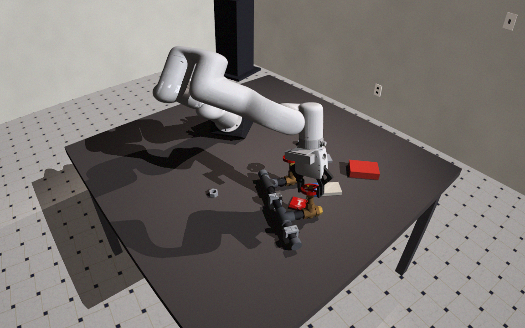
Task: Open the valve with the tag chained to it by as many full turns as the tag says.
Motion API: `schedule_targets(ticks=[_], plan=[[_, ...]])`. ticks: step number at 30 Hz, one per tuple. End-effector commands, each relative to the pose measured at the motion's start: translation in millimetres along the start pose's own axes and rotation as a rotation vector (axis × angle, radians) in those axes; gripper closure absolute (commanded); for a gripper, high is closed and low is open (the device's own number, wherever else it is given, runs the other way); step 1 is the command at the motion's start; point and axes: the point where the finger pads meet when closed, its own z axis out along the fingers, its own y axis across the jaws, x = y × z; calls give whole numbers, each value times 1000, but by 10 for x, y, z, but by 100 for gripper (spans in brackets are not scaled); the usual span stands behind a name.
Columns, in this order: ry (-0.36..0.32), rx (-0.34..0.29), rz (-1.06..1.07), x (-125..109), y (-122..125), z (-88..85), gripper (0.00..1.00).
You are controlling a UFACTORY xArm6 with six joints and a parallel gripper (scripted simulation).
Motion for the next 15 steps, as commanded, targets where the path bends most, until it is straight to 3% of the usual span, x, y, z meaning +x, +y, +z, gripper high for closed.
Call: schedule_targets(ticks=[1,15], plan=[[-23,-9,-274,4,-12,-11,100],[-10,5,-914,4,-12,-11,100]])
